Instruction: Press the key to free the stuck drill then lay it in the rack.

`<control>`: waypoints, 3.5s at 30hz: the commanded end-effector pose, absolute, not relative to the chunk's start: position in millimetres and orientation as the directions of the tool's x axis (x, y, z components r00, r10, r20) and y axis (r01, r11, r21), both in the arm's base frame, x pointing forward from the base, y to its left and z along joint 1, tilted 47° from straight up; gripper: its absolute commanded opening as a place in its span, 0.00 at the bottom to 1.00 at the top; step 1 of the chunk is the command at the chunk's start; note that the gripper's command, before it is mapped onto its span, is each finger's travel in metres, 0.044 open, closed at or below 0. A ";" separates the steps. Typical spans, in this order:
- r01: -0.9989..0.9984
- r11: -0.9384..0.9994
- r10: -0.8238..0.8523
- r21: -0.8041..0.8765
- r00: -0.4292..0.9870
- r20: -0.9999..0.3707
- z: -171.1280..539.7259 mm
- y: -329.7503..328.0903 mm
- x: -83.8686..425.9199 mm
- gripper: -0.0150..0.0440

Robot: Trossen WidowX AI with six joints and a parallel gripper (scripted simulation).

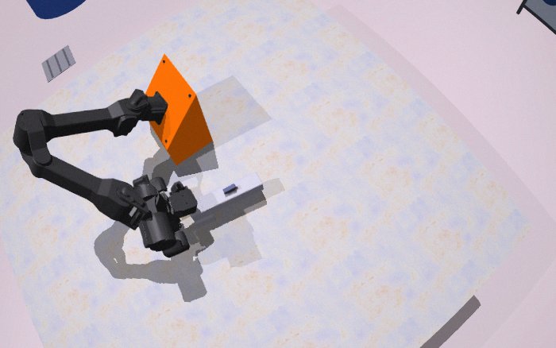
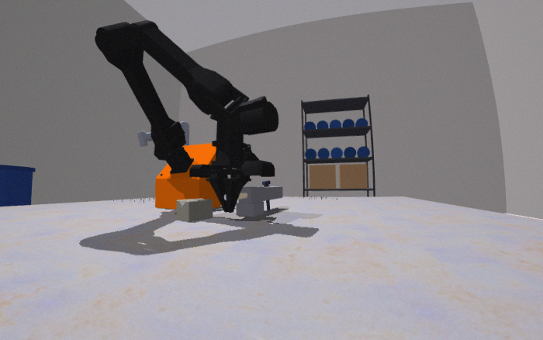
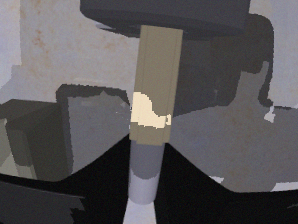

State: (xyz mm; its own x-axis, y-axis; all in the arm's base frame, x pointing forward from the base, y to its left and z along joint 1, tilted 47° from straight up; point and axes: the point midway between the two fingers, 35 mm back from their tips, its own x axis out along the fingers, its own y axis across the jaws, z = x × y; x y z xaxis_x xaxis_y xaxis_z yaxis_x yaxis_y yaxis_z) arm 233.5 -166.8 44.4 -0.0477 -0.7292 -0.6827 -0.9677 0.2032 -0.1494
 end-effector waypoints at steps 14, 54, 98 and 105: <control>-0.968 0.203 -0.731 -0.149 -0.048 -0.681 51.1 -172.9 231.3 0.61; -0.969 0.198 -0.729 -0.150 -0.043 -0.683 37.4 -166.7 235.6 0.78; -0.968 0.200 -0.729 -0.149 -0.045 -0.683 56.9 -180.7 228.9 0.25; -0.968 0.200 -0.729 -0.150 -0.045 -0.683 64.7 -187.5 226.5 0.25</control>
